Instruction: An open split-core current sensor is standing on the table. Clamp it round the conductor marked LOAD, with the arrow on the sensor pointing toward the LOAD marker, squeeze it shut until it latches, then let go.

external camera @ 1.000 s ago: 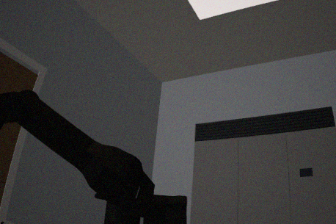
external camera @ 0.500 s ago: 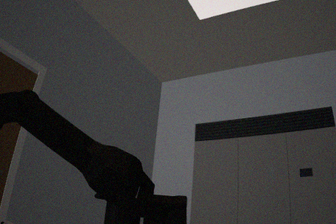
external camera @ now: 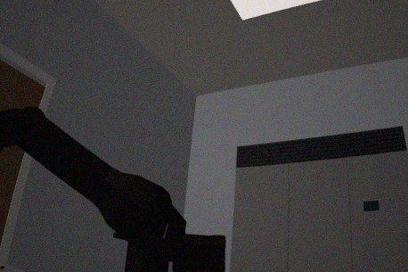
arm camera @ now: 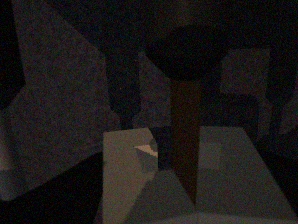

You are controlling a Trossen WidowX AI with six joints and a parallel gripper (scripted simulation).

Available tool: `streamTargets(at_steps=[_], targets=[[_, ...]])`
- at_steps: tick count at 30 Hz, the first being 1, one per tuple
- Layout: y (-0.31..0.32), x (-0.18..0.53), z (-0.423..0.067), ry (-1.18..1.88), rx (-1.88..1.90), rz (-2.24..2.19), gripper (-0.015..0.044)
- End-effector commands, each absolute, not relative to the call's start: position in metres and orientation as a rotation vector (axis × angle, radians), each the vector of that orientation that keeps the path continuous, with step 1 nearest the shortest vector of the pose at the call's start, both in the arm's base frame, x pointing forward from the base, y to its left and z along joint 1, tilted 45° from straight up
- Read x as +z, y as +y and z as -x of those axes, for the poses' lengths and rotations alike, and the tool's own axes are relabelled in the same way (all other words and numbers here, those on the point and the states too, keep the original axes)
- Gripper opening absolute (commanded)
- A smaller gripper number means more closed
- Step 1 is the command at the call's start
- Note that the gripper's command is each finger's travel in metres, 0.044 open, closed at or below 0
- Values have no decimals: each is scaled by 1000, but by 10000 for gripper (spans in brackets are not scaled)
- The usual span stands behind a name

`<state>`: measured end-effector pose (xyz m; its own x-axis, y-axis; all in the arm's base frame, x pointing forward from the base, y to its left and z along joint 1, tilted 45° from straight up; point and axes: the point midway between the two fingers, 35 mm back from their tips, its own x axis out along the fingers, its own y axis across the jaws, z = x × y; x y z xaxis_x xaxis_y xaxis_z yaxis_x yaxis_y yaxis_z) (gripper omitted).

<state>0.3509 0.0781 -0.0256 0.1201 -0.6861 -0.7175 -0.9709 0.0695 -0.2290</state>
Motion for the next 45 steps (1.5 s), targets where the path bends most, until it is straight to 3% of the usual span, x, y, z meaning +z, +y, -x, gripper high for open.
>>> streamTargets(at_steps=[1, 45], targets=[[78, -25, -351, 1631, 502, 1681, 0], [89, -15, -349, 1636, 504, 1688, 0]])
